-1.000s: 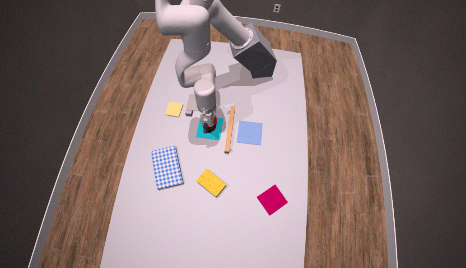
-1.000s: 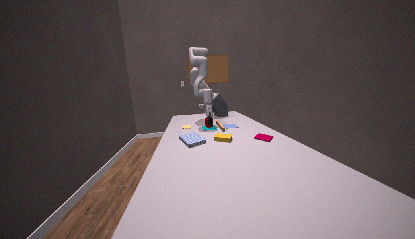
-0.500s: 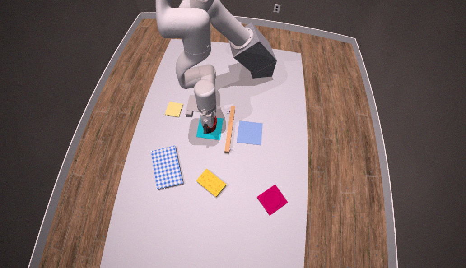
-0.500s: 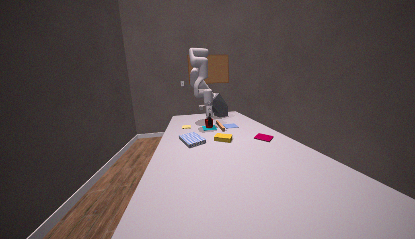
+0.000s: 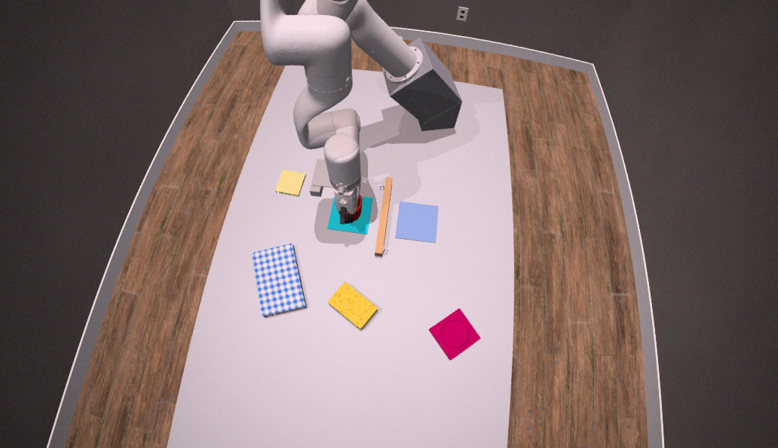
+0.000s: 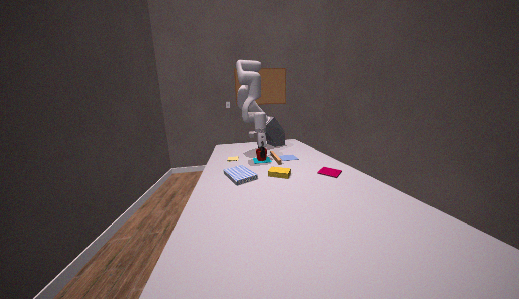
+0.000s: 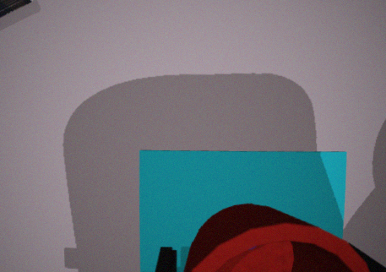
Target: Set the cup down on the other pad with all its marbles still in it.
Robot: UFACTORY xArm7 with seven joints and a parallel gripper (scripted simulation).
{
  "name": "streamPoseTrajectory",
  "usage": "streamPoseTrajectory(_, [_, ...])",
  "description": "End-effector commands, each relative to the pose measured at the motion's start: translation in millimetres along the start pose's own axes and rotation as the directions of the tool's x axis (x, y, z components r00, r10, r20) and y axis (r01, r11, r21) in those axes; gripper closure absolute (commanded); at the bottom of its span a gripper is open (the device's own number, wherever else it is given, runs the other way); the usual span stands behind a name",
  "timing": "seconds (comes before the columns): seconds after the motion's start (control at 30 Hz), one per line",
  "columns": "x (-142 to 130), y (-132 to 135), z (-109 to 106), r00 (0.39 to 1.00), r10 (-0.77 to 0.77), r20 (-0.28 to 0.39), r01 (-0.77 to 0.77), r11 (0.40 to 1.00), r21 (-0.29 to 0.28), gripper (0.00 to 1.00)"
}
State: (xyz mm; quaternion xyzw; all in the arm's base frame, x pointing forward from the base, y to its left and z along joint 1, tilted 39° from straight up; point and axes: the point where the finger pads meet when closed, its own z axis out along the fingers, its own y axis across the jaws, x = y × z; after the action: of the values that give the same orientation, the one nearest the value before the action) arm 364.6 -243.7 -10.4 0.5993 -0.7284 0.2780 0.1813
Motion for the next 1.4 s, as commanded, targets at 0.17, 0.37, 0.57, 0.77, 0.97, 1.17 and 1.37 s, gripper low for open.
streamPoseTrajectory(0.17, [-0.4, -1.0, -0.5, 1.000, 0.000, 0.001, 0.000, 1.000, 0.002, 0.00])
streamPoseTrajectory(0.37, [-0.4, -1.0, -0.5, 1.000, 0.000, 0.001, 0.000, 1.000, 0.002, 0.00])
streamPoseTrajectory(0.57, [-0.4, -1.0, -0.5, 1.000, 0.000, 0.001, 0.000, 1.000, 0.002, 0.00])
streamPoseTrajectory(0.77, [-0.4, -1.0, -0.5, 1.000, 0.000, 0.001, 0.000, 1.000, 0.002, 0.00])
streamPoseTrajectory(0.97, [-0.4, -1.0, -0.5, 1.000, 0.000, 0.001, 0.000, 1.000, 0.002, 0.00])
streamPoseTrajectory(1.17, [-0.4, -1.0, -0.5, 1.000, 0.000, 0.001, 0.000, 1.000, 0.002, 0.00])
streamPoseTrajectory(1.37, [-0.4, -1.0, -5.4, 1.000, 0.000, 0.001, 0.000, 1.000, 0.002, 0.00])
